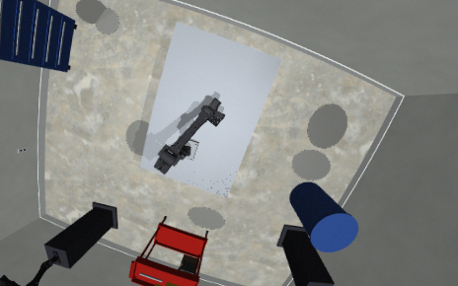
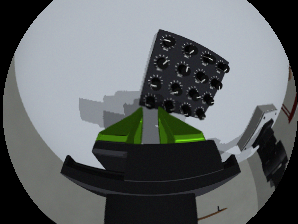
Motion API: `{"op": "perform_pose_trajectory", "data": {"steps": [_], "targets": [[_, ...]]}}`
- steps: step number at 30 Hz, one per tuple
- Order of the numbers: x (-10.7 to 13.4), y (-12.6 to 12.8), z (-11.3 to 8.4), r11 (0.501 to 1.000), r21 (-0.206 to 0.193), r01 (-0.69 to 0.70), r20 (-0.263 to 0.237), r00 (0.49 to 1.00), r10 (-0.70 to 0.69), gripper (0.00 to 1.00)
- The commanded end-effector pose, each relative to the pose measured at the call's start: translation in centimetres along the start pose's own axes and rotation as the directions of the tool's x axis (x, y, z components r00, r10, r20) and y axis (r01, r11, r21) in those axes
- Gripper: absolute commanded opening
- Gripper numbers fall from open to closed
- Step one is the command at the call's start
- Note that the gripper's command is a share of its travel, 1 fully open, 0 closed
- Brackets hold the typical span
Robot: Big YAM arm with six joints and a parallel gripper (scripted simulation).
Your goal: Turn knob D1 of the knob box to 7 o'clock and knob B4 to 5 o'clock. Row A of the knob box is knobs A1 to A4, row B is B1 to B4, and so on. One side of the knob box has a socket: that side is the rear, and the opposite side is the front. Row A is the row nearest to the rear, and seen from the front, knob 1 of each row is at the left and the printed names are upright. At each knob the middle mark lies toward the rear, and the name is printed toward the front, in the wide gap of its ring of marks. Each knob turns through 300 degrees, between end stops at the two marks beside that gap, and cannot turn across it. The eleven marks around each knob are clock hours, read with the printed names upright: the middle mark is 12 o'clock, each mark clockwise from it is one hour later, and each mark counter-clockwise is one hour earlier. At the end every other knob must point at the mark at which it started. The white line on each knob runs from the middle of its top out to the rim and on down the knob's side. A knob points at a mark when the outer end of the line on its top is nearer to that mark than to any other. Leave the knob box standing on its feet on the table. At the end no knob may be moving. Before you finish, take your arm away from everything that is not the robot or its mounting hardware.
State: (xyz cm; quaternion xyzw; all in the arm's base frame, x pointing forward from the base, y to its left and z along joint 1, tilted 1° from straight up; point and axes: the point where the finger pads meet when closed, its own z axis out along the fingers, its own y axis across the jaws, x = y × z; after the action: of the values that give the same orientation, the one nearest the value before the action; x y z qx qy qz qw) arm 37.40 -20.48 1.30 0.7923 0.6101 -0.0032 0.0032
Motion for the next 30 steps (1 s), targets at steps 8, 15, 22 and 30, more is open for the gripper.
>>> {"op": "perform_pose_trajectory", "data": {"steps": [8, 15, 22, 30], "targets": [[-0.6, 0.7, 0.4, 1.000, -0.018, -0.013, 0.009, 1.000, 0.013, 0.20], [-0.8, 1.1, 0.5, 0.999, -0.029, -0.013, 0.012, 1.000, 0.013, 0.20], [-0.8, 1.2, 0.7, 0.999, -0.031, -0.013, 0.012, 1.000, 0.013, 0.20], [-0.8, 1.0, 0.8, 1.000, -0.023, -0.013, 0.011, 1.000, 0.013, 0.20]]}}
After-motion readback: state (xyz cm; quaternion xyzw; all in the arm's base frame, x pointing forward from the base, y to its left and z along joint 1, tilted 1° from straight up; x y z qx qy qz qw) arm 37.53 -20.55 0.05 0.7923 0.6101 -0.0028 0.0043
